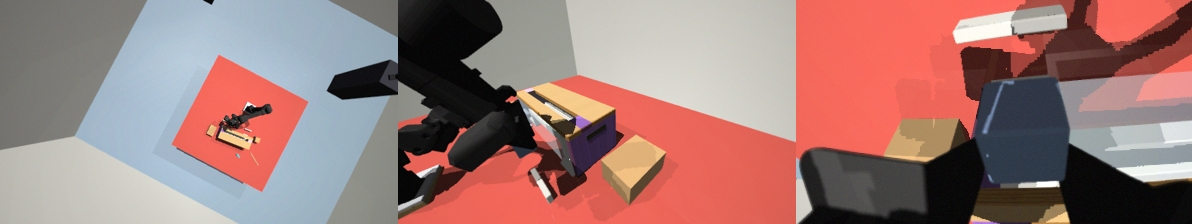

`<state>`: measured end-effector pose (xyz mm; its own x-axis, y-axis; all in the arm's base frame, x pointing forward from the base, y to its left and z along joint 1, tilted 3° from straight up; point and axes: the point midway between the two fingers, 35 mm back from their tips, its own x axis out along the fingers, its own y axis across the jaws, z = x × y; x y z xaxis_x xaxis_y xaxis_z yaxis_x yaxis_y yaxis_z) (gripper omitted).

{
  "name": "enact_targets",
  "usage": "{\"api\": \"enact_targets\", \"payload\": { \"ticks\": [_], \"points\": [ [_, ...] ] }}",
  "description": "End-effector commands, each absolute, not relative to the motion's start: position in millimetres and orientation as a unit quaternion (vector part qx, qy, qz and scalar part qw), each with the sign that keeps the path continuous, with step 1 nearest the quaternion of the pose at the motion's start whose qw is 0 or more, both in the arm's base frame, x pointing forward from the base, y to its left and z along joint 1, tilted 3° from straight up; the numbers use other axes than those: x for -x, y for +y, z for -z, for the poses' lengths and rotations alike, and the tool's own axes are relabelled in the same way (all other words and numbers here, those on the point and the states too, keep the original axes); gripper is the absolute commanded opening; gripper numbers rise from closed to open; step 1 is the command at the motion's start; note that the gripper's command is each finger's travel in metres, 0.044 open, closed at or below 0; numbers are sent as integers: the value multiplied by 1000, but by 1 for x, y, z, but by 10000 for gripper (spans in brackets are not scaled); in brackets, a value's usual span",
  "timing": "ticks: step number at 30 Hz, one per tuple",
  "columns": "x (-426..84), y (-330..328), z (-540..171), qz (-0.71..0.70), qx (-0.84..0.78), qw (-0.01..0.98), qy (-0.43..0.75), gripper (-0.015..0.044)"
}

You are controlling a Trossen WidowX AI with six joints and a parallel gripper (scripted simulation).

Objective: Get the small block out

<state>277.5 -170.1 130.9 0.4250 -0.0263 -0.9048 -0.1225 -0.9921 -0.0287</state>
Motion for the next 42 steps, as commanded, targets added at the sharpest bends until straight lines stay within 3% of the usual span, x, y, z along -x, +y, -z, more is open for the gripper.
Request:
{"api": "enact_targets", "payload": {
  "ticks": [1, 18, 42],
  "points": [
    [-269, -164, -140, -533, 841, 63, 72, 0],
    [-225, -138, -182, -492, 832, 150, 206, 0],
    [-225, -138, -182, -492, 832, 151, 207, 0]
  ]
}}
